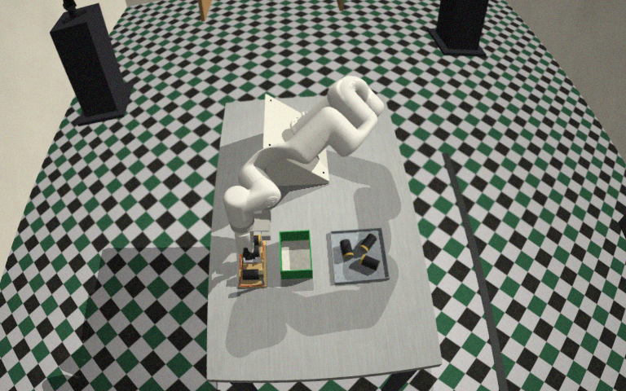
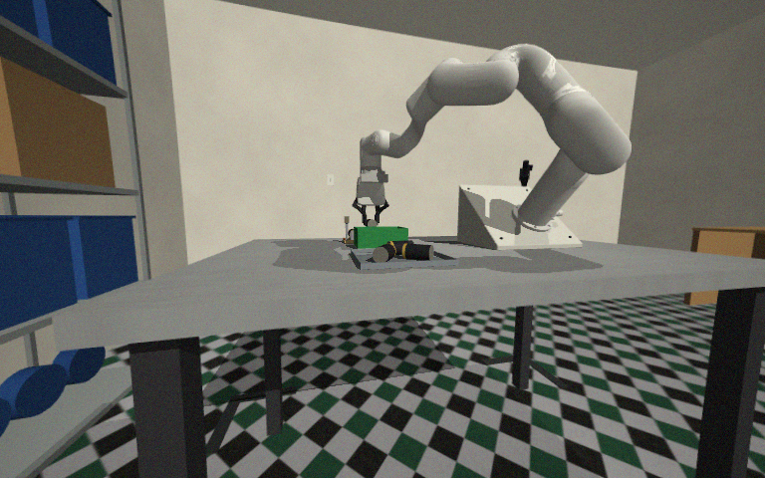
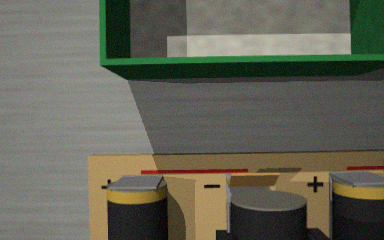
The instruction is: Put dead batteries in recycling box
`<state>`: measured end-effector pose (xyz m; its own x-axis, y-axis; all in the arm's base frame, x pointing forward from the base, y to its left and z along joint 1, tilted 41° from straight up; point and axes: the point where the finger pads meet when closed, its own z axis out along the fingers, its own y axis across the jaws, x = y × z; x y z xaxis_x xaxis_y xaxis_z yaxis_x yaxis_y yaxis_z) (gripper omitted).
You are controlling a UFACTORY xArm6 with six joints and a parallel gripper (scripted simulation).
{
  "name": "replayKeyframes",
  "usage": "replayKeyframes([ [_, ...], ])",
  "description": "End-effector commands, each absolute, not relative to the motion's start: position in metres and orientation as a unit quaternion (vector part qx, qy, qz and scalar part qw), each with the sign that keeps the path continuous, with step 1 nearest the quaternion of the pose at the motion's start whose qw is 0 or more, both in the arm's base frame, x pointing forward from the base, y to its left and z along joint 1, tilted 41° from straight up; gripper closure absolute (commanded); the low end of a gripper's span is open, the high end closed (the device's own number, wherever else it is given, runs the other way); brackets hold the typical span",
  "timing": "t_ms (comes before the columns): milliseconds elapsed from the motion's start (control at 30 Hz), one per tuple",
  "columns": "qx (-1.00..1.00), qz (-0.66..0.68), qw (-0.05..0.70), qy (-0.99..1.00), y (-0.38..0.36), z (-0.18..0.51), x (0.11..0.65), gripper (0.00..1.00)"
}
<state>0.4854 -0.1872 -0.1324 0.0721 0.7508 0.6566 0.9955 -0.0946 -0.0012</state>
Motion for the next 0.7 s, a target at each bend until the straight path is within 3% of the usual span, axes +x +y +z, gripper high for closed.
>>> replayKeyframes([
  [0, -0.693, -0.260, 0.235, -0.630, -0.194, -0.124, 0.486, 0.72],
  [667, -0.693, -0.260, 0.235, -0.630, -0.237, -0.069, 0.482, 0.72],
])
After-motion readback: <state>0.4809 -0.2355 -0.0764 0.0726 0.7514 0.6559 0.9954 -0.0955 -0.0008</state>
